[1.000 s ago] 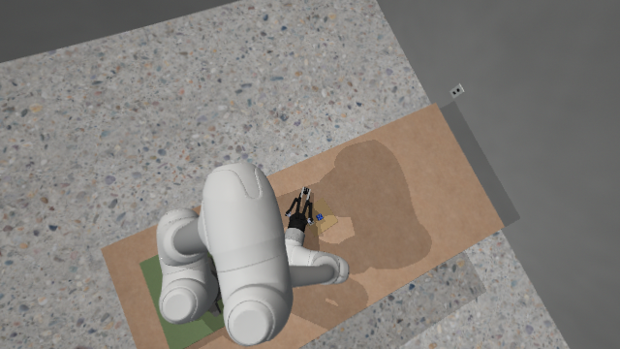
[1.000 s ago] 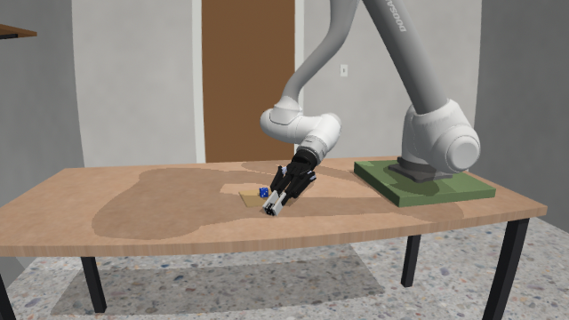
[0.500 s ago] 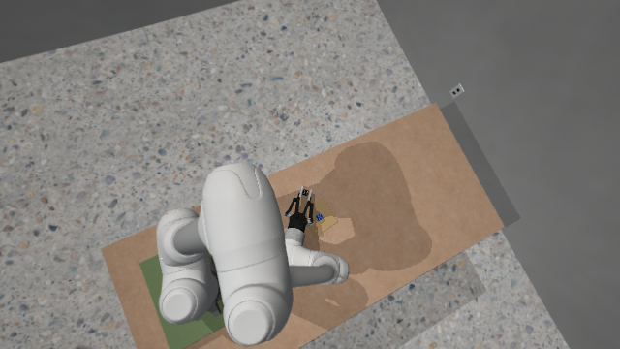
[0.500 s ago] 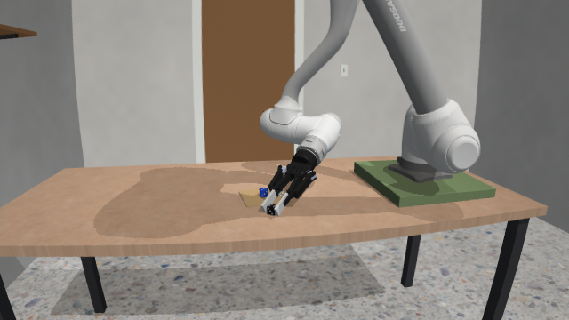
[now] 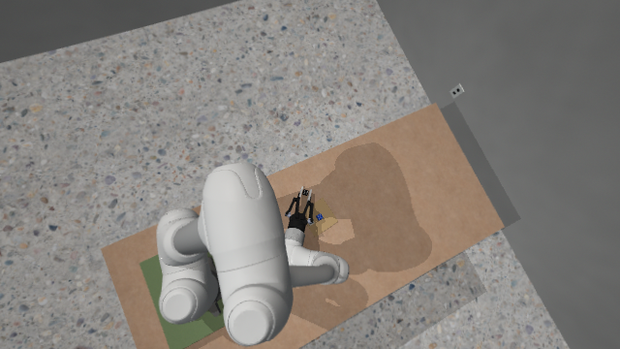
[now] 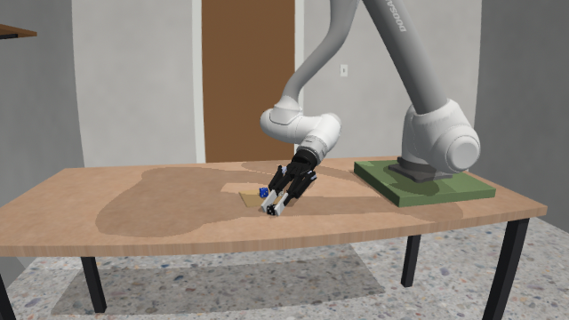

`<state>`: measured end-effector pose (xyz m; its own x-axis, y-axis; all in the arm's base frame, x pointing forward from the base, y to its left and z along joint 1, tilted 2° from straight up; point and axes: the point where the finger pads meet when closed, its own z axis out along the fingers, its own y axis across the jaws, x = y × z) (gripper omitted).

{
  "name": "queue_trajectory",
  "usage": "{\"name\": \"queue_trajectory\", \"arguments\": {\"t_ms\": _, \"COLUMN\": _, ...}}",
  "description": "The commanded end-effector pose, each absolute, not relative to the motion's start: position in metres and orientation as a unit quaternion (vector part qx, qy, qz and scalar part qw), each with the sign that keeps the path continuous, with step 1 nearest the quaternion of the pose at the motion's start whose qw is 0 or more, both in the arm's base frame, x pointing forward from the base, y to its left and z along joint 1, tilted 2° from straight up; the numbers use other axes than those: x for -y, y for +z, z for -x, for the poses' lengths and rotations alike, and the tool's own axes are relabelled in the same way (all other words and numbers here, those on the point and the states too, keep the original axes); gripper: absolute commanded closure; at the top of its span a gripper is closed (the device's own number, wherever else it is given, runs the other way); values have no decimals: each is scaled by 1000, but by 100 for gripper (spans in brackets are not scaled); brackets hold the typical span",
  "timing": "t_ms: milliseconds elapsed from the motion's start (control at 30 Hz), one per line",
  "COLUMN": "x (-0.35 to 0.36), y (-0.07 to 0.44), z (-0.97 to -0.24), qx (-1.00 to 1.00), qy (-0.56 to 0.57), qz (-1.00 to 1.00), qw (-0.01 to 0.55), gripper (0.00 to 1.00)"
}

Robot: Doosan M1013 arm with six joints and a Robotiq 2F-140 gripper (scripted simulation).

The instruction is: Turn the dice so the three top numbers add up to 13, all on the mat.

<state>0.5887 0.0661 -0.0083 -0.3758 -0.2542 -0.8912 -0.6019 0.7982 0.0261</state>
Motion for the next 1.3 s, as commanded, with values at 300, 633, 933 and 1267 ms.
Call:
{"name": "queue_trajectory", "arguments": {"t_ms": 300, "x": -66, "y": -8, "z": -589, "qx": -810, "qy": 177, "qz": 264, "qw": 492, "gripper": 75}}
{"name": "queue_trajectory", "arguments": {"t_ms": 633, "x": -66, "y": -8, "z": -589, "qx": -810, "qy": 177, "qz": 264, "qw": 492, "gripper": 75}}
{"name": "queue_trajectory", "arguments": {"t_ms": 933, "x": -66, "y": -8, "z": -588, "qx": -810, "qy": 177, "qz": 264, "qw": 492, "gripper": 75}}
{"name": "queue_trajectory", "arguments": {"t_ms": 1267, "x": -50, "y": 5, "z": -568, "qx": -810, "qy": 177, "qz": 264, "qw": 492, "gripper": 75}}
